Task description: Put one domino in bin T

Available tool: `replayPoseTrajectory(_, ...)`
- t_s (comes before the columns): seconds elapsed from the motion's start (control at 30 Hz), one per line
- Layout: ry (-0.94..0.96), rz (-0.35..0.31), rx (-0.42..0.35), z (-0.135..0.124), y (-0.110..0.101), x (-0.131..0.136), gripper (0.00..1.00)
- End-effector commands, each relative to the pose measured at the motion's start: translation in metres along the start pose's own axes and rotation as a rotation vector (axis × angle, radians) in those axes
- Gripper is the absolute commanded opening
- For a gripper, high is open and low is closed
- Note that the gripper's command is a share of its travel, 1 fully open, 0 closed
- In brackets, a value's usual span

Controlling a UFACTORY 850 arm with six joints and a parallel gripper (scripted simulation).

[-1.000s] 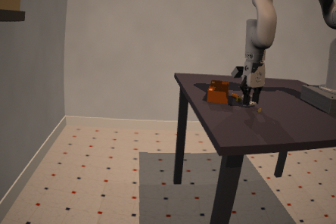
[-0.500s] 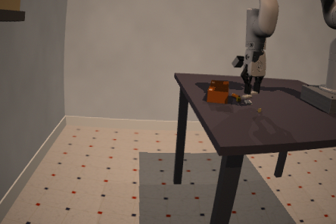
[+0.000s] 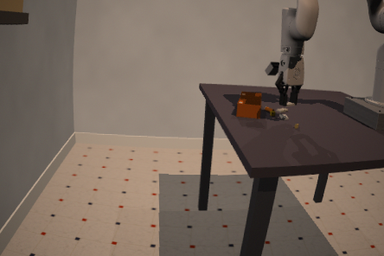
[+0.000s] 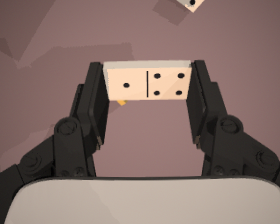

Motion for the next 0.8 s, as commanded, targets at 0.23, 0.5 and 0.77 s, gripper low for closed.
replayPoseTrajectory(0.23, 0.000, 0.002, 0.001, 0.011, -0.007, -0.006, 0.00)
replayPoseTrajectory(0.5, 0.000, 0.002, 0.001, 0.043, -0.007, -0.023, 0.00)
replayPoseTrajectory(0.77, -0.174, 0.002, 0.001, 0.076, -0.007, -0.040, 0.00)
Point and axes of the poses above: the point where the finger pads meet when closed, its own y axis out along the fingers, its own x axis across the jaws, z = x × y, the point moved 9 cm from there along -y, back along the fingers, and after that the axes turned 6 degrees about y, right-handed, at the moved point
